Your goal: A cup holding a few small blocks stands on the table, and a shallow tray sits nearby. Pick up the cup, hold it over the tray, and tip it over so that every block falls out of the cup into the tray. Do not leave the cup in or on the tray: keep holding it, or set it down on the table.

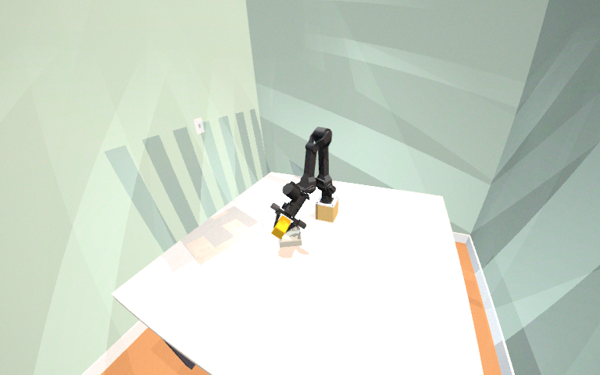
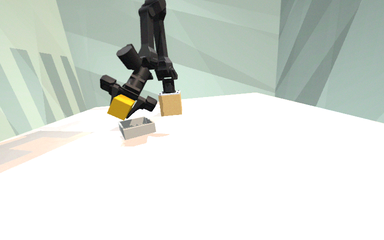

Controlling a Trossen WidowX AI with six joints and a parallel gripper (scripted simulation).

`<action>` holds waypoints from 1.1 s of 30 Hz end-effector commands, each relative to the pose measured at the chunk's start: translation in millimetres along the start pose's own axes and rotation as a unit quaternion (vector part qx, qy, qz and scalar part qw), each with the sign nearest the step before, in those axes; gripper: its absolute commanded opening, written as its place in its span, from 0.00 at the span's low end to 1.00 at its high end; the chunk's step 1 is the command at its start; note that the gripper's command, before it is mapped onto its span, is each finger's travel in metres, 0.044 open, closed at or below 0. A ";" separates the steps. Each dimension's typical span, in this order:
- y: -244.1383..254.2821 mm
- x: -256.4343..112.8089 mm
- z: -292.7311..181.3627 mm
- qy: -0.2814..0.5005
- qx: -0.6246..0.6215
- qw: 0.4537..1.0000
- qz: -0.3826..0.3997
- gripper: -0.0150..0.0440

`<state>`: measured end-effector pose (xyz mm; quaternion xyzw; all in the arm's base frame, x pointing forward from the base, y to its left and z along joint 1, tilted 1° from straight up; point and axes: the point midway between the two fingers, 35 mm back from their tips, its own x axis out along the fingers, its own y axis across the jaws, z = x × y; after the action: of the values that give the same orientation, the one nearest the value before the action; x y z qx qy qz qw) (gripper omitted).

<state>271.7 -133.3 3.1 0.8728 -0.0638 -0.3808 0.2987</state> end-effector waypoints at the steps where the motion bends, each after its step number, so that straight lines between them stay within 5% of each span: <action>1: 0.2 0.9 0.4 0.000 0.044 0.999 0.003 0.25; 33: -4.9 7.3 4.1 0.001 0.358 0.934 0.002 0.25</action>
<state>273.1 -133.1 -6.7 0.9222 -0.1900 -0.3365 -0.0179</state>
